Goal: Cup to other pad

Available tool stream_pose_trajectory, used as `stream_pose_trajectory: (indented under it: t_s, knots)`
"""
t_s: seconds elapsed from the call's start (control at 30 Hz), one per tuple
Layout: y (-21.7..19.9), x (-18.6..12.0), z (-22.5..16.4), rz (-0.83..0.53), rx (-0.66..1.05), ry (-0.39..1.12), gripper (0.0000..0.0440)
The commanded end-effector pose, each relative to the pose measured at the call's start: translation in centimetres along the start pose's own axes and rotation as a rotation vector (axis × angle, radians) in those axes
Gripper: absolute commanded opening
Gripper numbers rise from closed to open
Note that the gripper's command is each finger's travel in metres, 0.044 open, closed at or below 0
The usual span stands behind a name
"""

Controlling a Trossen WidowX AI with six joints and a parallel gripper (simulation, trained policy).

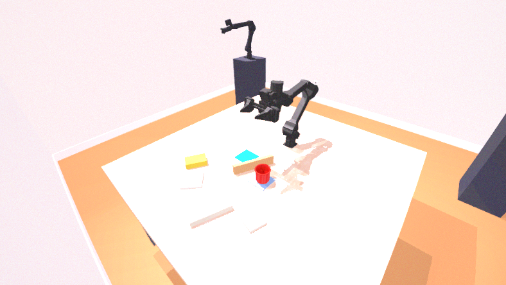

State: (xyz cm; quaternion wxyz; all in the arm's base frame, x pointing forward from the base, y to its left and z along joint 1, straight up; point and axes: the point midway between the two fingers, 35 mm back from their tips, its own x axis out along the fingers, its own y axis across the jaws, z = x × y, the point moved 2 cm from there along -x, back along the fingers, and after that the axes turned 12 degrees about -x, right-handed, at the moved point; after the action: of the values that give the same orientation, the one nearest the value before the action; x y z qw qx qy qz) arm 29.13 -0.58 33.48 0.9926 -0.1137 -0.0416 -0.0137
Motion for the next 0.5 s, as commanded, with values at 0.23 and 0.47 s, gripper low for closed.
stream_pose_trajectory:
  t_s: [0.23, 0.47]
  knots:
    - [0.1, 0.5, 0.4, 0.008, 0.014, 0.039, 0.0190]
    - [0.4, 1.1, 0.6, 0.023, 0.054, 0.099, 0.0081]
